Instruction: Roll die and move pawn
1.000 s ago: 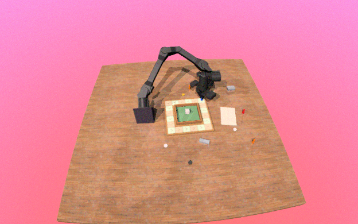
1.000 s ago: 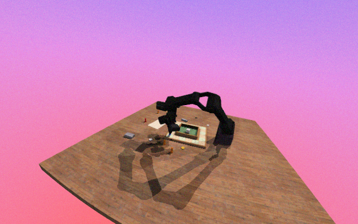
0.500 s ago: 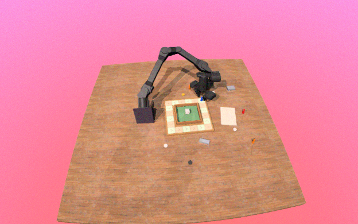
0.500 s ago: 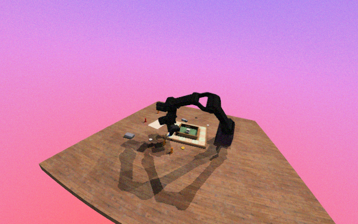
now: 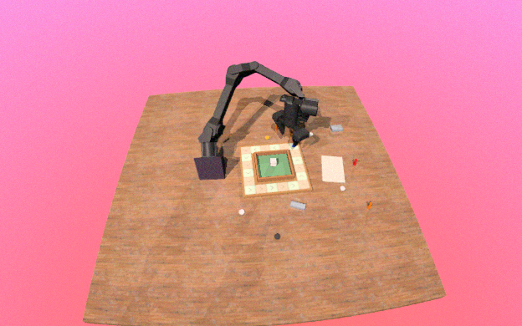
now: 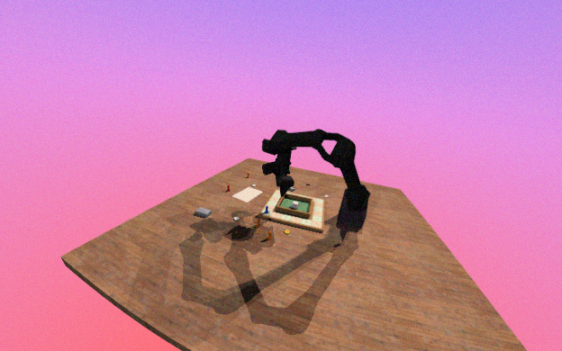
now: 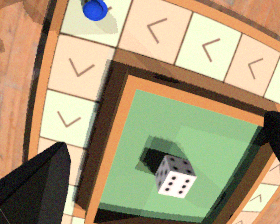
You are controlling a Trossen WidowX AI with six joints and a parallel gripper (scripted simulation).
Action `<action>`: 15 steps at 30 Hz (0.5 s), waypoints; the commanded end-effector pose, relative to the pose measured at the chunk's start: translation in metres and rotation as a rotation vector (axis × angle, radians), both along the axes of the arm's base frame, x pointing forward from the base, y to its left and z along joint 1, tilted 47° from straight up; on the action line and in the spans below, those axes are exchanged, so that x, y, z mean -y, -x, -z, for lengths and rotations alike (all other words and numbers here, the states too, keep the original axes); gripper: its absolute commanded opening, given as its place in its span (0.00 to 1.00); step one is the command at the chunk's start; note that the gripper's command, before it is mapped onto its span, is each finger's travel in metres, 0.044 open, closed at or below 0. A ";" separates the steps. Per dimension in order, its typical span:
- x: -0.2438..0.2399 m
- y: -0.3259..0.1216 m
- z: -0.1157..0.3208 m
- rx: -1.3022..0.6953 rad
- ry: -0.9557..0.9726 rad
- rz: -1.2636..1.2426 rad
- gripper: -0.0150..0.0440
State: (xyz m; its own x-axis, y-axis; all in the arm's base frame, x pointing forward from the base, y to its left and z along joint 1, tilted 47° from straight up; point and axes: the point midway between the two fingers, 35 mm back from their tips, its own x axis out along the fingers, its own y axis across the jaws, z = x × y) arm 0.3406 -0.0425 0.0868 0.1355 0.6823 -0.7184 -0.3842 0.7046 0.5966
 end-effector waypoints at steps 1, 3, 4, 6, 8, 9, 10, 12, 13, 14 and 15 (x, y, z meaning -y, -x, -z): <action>0.036 0.051 0.009 -0.101 0.002 0.110 1.00; 0.050 0.082 0.014 -0.162 -0.008 0.167 1.00; 0.055 0.099 0.016 -0.194 -0.017 0.197 1.00; 0.060 0.133 0.020 -0.257 -0.043 0.255 1.00; 0.059 0.104 0.019 -0.210 -0.025 0.217 1.00; 0.059 0.104 0.019 -0.210 -0.025 0.217 1.00; 0.059 0.104 0.019 -0.210 -0.025 0.217 1.00; 0.059 0.104 0.019 -0.210 -0.025 0.217 1.00; 0.059 0.104 0.019 -0.210 -0.025 0.217 1.00; 0.059 0.104 0.019 -0.210 -0.025 0.217 1.00; 0.059 0.104 0.019 -0.210 -0.025 0.217 1.00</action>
